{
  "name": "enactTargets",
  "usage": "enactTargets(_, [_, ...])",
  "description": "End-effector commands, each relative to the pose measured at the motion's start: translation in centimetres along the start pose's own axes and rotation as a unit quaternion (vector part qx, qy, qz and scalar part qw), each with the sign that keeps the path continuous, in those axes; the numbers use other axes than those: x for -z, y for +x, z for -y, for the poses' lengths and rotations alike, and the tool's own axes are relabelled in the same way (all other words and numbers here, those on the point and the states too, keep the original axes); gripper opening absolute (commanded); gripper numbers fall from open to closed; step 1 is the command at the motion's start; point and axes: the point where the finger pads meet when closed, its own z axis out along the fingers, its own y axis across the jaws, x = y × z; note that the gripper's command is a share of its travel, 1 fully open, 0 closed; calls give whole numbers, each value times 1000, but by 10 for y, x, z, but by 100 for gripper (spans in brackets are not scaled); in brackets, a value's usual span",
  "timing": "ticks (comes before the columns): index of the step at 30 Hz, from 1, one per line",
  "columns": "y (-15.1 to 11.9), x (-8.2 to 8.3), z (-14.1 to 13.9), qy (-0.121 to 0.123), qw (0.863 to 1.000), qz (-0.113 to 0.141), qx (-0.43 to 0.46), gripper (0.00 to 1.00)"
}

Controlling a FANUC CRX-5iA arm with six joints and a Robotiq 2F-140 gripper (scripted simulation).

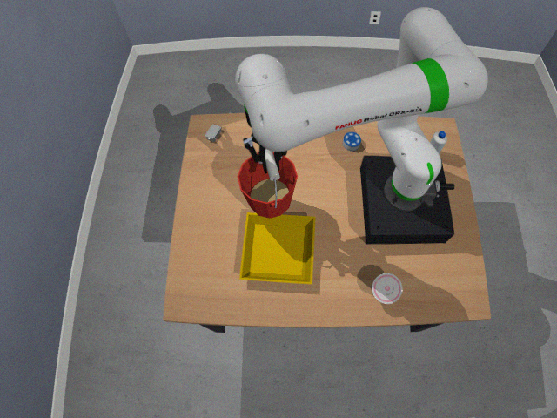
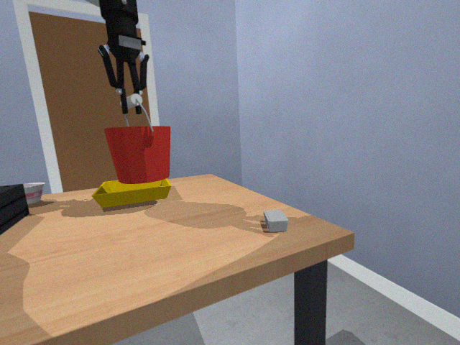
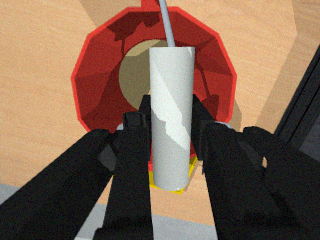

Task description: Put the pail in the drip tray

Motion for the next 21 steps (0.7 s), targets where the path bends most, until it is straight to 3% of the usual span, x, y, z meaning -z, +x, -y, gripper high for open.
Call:
enactTargets(1, [-9, 1, 1, 1, 1000, -1, 0, 10])
enactTargets(21, [-66, 1, 6, 1, 1000, 0, 0, 10])
